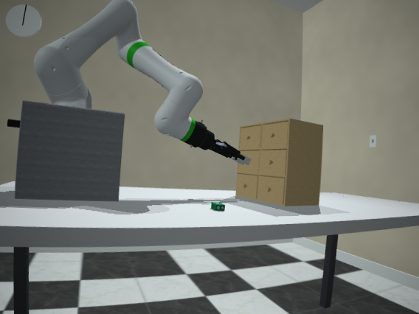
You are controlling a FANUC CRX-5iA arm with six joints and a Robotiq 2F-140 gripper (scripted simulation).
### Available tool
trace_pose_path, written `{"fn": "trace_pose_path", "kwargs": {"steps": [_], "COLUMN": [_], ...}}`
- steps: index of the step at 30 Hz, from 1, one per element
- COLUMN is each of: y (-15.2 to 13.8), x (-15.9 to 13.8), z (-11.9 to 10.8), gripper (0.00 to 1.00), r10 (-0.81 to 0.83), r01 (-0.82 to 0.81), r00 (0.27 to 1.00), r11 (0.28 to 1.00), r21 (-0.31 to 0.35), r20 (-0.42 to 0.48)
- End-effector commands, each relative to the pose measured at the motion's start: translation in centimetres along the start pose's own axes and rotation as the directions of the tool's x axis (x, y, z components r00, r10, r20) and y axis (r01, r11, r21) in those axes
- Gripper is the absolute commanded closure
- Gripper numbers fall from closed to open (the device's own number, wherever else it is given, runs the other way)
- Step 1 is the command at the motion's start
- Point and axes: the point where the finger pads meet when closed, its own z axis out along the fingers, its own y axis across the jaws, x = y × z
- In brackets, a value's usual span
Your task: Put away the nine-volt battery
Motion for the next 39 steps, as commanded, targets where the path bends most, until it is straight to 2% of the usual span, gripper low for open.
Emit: {"fn": "trace_pose_path", "kwargs": {"steps": [1, 6, 7, 39], "y": [-0.01, -0.01, -0.01, -0.01], "x": [-0.02, -0.02, -0.02, 0.01], "z": [0.0, 0.0, 0.0, -0.1], "gripper": [0.8, 0.8, 0.92, 0.92], "r10": [0.0, 0.0, 0.0, 0.0], "r01": [0.0, 0.0, 0.0, 0.0], "r00": [1.0, 1.0, 1.0, 1.0], "r11": [1.0, 1.0, 1.0, 1.0], "r21": [0.0, 0.0, 0.0, 0.0], "r20": [0.0, 0.0, 0.0, 0.0]}}
